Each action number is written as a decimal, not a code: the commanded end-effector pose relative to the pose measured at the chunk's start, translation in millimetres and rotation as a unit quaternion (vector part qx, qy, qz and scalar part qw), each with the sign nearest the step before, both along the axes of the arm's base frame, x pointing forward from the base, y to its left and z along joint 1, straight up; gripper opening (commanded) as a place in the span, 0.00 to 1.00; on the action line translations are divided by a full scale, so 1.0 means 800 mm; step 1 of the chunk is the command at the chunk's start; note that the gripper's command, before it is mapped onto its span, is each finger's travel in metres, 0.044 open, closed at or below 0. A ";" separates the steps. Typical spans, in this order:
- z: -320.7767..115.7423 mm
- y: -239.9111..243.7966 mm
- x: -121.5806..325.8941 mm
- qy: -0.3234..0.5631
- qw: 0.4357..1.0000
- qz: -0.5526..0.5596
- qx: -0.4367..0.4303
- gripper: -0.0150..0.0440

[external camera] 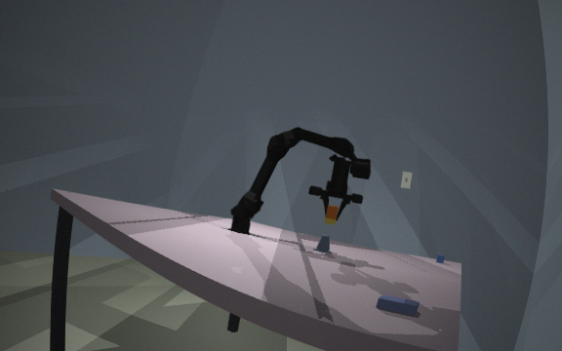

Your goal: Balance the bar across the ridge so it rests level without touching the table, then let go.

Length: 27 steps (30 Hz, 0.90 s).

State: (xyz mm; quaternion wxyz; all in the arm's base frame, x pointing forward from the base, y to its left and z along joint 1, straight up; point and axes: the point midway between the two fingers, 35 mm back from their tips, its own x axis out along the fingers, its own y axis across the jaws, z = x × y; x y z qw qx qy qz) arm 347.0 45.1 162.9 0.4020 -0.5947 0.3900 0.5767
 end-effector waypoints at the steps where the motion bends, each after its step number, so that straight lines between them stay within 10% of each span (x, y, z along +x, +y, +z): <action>1: 0.002 0.011 -0.005 -0.002 0.998 0.069 0.001 0.25; 27: -0.003 0.042 -0.053 -0.002 0.899 0.437 -0.010 0.25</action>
